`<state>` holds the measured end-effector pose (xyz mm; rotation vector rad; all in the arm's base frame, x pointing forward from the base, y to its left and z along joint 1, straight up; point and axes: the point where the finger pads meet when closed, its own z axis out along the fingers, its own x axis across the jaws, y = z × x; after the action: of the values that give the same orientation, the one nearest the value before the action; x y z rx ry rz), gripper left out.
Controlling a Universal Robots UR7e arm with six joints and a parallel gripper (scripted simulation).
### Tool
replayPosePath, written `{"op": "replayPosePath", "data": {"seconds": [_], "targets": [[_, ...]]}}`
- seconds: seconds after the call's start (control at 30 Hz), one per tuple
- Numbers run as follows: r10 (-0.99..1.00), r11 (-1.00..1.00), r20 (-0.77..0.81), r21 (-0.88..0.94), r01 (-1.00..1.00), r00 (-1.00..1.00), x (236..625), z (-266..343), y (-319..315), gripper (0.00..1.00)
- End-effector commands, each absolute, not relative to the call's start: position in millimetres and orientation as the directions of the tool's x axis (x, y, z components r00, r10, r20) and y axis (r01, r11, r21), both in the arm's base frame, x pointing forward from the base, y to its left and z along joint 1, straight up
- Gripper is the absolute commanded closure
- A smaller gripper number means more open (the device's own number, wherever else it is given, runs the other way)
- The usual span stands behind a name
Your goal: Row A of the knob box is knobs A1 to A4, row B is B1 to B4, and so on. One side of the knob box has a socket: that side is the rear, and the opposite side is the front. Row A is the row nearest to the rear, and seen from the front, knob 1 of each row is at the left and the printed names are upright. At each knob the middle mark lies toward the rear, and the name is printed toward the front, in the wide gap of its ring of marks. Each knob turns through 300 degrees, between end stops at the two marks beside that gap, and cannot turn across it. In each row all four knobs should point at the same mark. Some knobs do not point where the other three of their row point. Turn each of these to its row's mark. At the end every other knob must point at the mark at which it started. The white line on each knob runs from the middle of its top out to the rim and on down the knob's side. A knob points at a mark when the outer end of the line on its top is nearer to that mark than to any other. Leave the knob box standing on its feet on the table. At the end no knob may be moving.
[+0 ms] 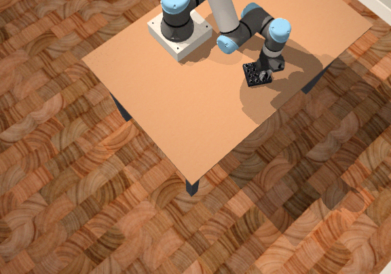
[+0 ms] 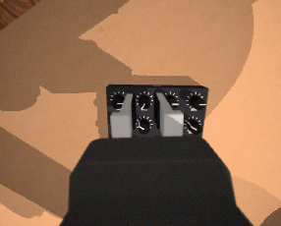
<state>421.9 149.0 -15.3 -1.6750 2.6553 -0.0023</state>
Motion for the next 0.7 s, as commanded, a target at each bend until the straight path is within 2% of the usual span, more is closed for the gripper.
{"op": "replayPosePath", "data": {"seconds": [0.0,0.67], "targets": [[-0.902,0.431,-0.002,-0.004,-0.902,-0.431,422.4,-18.6,149.0,0.54],[-0.902,0.431,-0.002,-0.004,-0.902,-0.431,422.4,-25.6,149.0,0.54]]}}
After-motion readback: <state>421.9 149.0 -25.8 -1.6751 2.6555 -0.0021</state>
